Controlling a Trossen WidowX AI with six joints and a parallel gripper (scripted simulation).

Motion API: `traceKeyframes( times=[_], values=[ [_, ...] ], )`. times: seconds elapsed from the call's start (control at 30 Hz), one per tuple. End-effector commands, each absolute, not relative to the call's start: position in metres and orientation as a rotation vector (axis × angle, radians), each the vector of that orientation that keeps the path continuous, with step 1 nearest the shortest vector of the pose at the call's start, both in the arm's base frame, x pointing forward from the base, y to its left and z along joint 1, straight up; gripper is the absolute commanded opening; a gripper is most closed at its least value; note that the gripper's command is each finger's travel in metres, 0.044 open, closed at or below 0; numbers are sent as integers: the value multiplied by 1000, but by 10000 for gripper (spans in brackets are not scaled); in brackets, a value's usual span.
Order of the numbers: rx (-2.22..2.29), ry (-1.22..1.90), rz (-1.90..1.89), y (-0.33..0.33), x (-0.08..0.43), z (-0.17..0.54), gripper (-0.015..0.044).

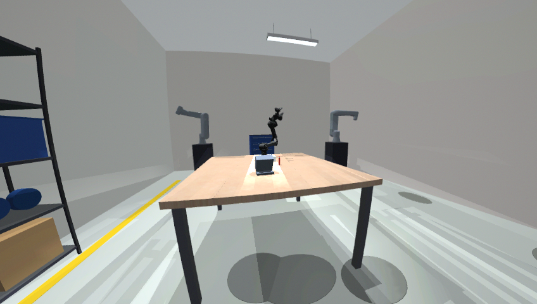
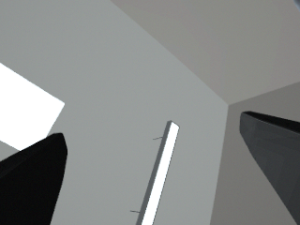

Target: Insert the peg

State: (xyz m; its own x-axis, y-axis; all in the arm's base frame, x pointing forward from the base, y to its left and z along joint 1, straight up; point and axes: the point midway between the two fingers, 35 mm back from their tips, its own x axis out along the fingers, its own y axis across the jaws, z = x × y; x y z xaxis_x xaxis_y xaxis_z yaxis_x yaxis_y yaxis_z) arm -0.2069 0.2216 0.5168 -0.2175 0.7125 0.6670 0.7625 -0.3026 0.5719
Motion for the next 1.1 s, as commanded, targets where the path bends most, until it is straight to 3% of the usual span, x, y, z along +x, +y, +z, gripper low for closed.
traceKeyframes(
  times=[0.0, 0.47, 1.07],
  values=[
    [-1931, -1822, -1575, 221, -206, 518, 426],
    [-1735, -1545, -1197, 135, -129, 585, 440],
    [-1459, -1161, -702, 51, 21, 611, 440]
  ],
)
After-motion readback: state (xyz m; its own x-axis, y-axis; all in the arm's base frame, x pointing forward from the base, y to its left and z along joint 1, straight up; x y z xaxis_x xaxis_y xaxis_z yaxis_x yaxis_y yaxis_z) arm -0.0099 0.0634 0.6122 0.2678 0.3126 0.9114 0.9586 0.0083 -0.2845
